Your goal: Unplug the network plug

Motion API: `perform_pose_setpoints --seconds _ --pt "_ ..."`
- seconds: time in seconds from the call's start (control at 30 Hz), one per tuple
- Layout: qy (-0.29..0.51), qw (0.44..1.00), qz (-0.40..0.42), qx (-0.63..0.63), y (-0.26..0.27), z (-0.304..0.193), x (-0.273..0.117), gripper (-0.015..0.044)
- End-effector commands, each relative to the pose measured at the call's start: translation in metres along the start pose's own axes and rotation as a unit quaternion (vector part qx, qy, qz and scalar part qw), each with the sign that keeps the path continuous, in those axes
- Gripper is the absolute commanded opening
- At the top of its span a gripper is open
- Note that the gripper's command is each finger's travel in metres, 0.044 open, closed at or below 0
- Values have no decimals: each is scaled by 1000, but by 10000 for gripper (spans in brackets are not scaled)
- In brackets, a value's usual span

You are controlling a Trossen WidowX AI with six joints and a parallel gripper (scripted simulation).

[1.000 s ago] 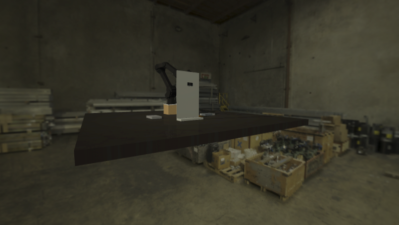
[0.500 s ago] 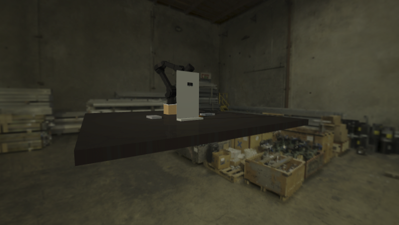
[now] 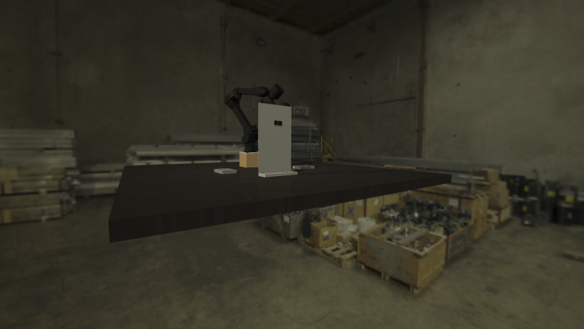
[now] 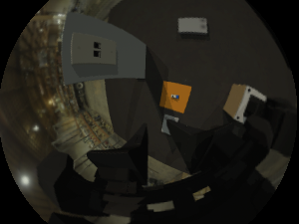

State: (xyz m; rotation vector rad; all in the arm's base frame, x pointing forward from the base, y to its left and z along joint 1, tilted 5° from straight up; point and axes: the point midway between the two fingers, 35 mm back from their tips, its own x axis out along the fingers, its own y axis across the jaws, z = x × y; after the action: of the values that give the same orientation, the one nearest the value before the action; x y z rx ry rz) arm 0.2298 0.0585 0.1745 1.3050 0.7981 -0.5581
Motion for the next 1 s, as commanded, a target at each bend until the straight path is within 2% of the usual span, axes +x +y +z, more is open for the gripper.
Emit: perform_pose_setpoints --seconds 0.0,0.33,0.97 --pt "-1 1000 1 2 3 1 -7 182" --pt "-1 1000 1 2 3 1 -7 440" --pt "-1 1000 1 2 3 1 -7 440"
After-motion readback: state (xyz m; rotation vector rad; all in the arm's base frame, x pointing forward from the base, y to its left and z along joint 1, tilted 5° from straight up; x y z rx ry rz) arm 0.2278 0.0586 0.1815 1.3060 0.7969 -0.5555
